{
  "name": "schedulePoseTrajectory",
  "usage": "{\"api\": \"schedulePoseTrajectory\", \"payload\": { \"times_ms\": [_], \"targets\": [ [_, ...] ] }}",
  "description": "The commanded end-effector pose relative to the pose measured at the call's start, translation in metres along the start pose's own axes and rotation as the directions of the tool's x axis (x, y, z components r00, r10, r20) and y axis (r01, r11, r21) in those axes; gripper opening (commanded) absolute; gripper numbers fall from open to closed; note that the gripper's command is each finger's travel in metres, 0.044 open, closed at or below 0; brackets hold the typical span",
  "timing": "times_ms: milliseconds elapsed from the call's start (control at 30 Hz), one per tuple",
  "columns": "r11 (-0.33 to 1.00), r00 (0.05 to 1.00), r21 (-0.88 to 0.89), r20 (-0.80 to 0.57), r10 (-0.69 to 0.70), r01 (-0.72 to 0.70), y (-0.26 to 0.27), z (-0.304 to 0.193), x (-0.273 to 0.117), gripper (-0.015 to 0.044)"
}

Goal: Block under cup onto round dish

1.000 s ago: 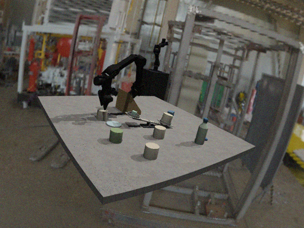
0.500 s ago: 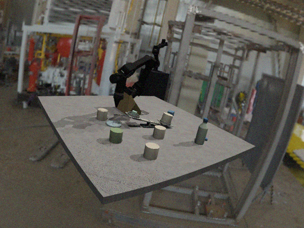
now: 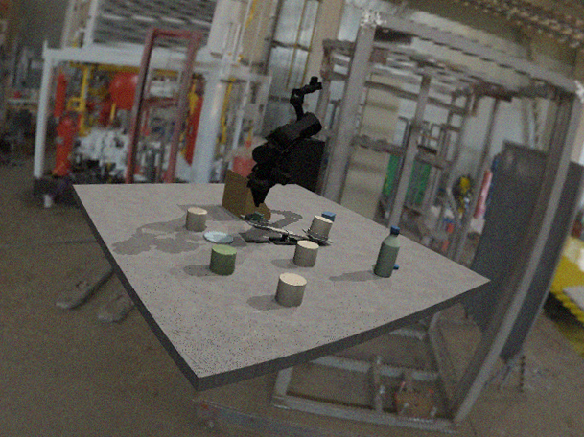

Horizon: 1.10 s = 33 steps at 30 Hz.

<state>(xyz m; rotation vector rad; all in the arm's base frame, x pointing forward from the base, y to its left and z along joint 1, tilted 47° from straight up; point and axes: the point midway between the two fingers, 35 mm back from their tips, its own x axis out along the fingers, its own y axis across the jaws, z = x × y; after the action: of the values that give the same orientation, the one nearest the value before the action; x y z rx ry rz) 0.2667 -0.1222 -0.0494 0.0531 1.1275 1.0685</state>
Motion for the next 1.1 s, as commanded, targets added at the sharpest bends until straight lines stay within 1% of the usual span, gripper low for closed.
{"api": "schedulePoseTrajectory", "payload": {
  "times_ms": [0,133,1067],
  "targets": [
    [1.0,1.0,0.018,0.011,-0.001,0.001,0.001,0.002,-0.001,0.026],
    [1.0,1.0,0.018,0.012,-0.001,0.0,0.002,0.002,0.012,0.026],
    [1.0,1.0,0.017,0.013,0.0,-0.001,0.002,0.003,0.051,0.026]
  ]
}}
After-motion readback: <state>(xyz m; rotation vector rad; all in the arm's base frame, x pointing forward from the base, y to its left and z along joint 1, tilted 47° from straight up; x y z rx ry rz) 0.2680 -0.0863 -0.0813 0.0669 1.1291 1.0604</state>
